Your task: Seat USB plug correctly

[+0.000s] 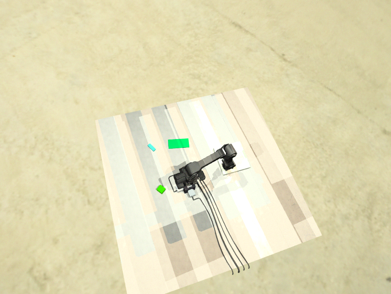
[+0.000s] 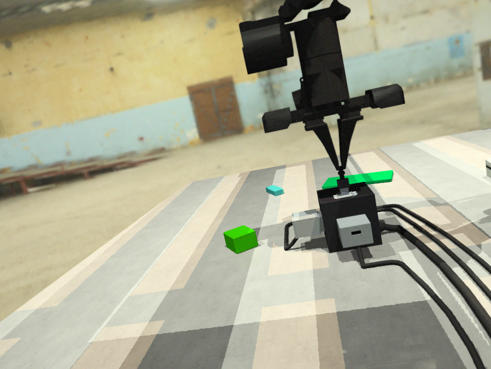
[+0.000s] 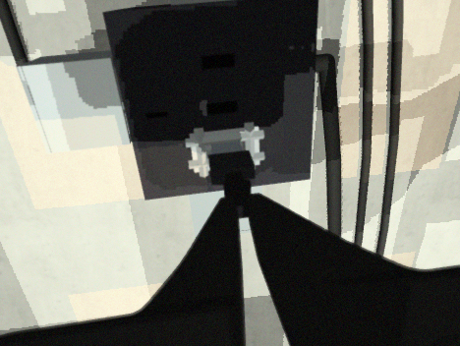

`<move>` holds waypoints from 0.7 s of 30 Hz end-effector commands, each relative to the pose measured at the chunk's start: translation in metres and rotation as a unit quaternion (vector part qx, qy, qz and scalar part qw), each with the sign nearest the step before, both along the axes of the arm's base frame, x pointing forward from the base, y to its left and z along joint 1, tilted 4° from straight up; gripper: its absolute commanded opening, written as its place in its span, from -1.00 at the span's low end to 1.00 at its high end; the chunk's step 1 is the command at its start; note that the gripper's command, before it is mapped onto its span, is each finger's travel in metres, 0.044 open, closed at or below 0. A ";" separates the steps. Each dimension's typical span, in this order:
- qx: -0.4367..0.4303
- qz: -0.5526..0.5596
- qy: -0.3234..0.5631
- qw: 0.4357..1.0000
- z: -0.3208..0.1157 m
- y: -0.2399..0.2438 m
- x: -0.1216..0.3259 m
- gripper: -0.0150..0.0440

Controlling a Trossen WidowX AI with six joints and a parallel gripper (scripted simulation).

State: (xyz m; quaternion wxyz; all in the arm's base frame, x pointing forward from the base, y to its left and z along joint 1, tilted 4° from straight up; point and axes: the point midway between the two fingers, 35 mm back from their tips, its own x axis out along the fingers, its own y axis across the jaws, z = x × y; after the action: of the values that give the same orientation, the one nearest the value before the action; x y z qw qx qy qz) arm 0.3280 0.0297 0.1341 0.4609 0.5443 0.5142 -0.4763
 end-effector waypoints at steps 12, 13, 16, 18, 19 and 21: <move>0.002 0.002 0.000 1.000 -0.002 0.001 0.000 -0.49; 0.002 0.002 0.000 1.000 -0.002 0.001 0.000 -0.49; 0.002 0.002 0.000 1.000 -0.003 0.001 0.000 -0.49; 0.002 0.002 0.000 1.000 -0.003 0.001 0.000 -0.49; 0.002 0.002 0.000 1.000 -0.003 0.001 0.000 -0.49; 0.002 0.002 0.000 1.000 -0.003 0.001 0.000 -0.49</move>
State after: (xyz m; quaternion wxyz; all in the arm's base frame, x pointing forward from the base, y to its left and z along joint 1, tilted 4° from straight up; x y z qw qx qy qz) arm 0.3281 0.0301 0.1316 0.4607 0.5445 0.5147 -0.4758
